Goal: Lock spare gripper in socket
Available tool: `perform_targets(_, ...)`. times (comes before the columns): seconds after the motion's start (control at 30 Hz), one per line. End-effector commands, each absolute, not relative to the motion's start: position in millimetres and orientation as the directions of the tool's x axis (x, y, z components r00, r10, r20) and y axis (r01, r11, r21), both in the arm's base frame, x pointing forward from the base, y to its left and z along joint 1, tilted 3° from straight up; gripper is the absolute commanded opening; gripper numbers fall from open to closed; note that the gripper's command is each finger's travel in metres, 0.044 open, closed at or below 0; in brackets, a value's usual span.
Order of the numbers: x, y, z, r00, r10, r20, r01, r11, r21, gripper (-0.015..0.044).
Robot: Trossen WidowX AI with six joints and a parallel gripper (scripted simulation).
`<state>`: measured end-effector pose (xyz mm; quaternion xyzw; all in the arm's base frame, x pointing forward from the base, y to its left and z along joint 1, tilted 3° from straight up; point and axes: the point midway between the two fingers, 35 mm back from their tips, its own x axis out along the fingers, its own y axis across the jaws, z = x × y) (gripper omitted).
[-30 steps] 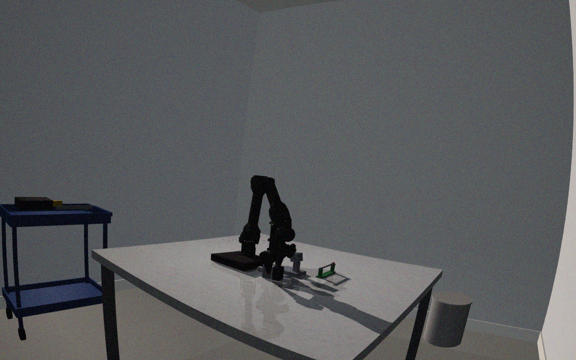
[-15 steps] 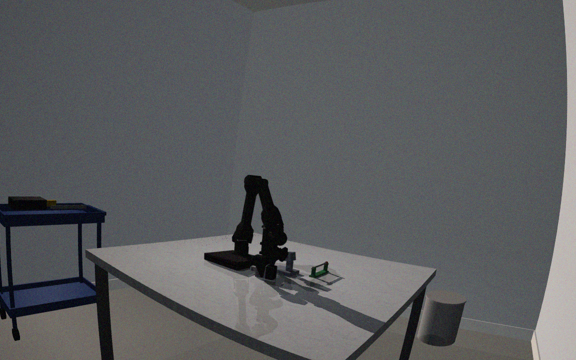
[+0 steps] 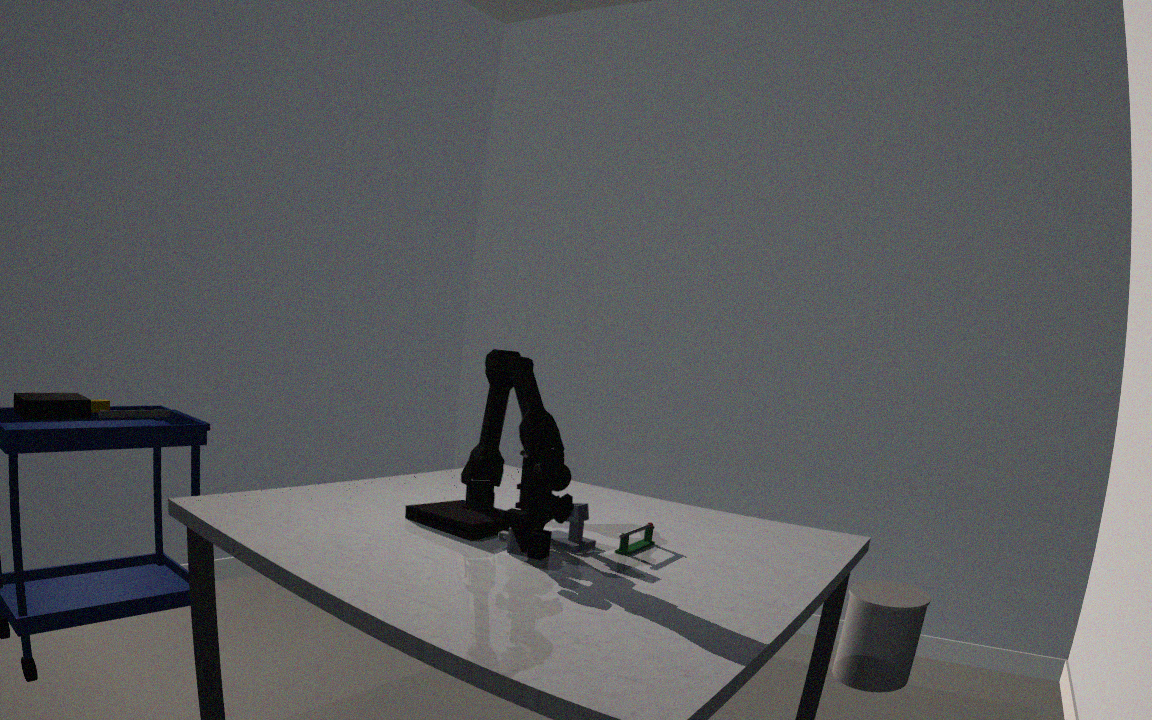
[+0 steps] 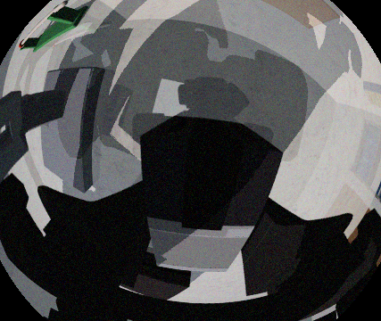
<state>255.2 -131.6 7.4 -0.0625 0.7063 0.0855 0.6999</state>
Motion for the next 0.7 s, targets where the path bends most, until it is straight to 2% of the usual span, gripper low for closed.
perform_targets(0.0,255,-132,9,-0.014,0.03,-0.999,-0.204,0.978,0.032,0.0078)
perform_targets(0.1,256,-132,18,-0.014,0.03,-0.999,-0.204,0.978,0.032,0.0)
perform_targets(0.47,256,-133,50,-0.016,0.034,-0.999,-0.209,0.977,0.036,0.0)
perform_targets(0.67,254,-133,50,-0.016,0.033,-0.999,-0.334,0.942,0.037,0.0)
